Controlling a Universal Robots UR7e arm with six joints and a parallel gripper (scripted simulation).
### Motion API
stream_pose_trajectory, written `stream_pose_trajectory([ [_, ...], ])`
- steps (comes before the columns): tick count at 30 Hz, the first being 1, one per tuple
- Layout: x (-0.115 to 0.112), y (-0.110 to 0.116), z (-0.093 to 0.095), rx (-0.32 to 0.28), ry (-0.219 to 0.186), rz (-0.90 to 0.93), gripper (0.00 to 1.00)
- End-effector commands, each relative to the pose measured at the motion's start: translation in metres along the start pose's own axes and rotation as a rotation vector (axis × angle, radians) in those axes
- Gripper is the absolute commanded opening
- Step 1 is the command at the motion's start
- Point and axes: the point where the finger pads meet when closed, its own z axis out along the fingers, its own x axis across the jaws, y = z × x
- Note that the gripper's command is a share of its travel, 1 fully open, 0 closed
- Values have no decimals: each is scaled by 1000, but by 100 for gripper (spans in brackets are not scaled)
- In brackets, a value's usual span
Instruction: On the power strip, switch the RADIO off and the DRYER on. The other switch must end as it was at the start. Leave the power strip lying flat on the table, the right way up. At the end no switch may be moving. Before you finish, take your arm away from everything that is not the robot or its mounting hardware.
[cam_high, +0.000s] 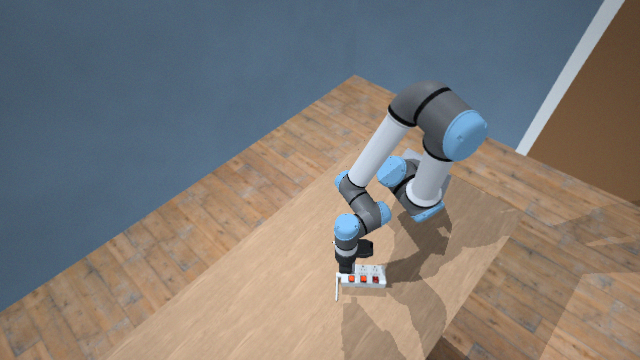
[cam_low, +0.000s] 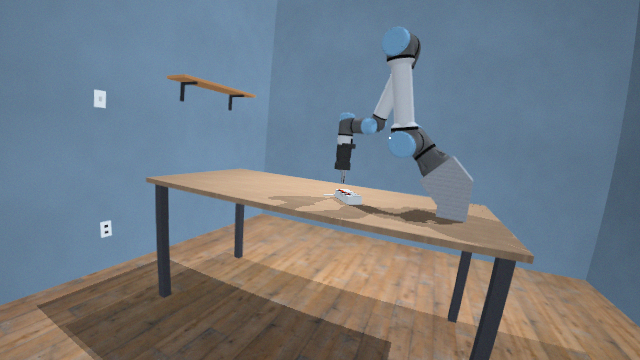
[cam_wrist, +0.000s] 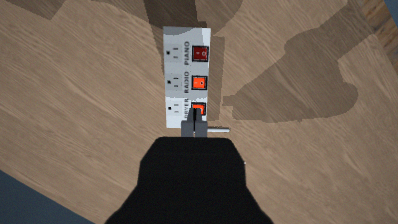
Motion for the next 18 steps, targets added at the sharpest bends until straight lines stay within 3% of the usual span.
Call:
stream_pose_trajectory([
  [1, 0, 0, 0, -1, 1, 0, 0],
  [10, 1, -1, -1, 0, 1, 0, 0],
  [18, 10, -41, -13, 0, 1, -1, 0],
])
